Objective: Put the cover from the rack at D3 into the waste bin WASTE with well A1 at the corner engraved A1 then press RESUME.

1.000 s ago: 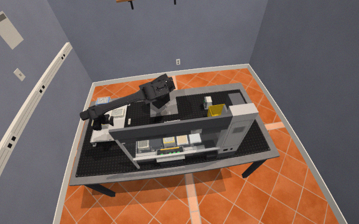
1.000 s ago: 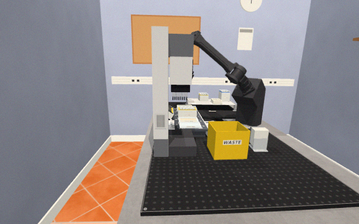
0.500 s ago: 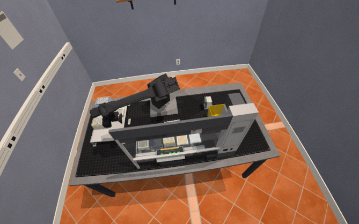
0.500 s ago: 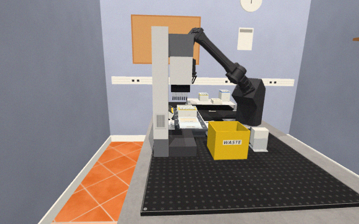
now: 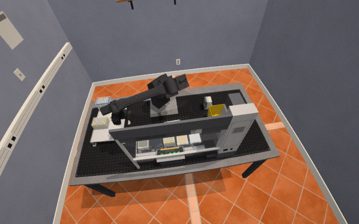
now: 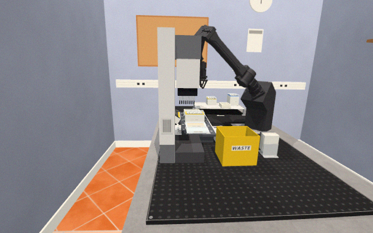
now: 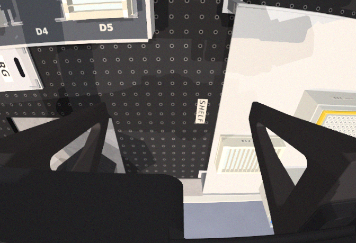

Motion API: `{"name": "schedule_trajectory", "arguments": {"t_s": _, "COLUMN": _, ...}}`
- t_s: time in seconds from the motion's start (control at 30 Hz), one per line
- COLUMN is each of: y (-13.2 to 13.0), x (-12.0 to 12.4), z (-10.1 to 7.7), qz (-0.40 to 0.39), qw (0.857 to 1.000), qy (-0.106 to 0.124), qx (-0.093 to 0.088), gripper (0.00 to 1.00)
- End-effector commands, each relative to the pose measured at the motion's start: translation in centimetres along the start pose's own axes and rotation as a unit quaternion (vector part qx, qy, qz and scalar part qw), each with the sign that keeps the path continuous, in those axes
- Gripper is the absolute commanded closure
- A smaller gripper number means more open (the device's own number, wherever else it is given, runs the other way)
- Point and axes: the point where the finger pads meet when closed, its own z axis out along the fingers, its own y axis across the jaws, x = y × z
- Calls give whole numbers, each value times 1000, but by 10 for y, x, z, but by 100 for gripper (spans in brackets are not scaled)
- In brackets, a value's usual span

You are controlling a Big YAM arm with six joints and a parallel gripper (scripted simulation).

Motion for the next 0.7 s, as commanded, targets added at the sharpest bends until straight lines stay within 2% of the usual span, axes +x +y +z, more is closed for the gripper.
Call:
{"name": "schedule_trajectory", "arguments": {"t_s": 0.0, "y": 17, "x": -8, "z": 2, "qz": -9, "qw": 1000, "qy": -1, "qx": 4, "gripper": 0}}
{"name": "schedule_trajectory", "arguments": {"t_s": 0.67, "y": 103, "x": 16, "z": 8, "qz": -7, "qw": 1000, "qy": -1, "qx": 3, "gripper": 0}}
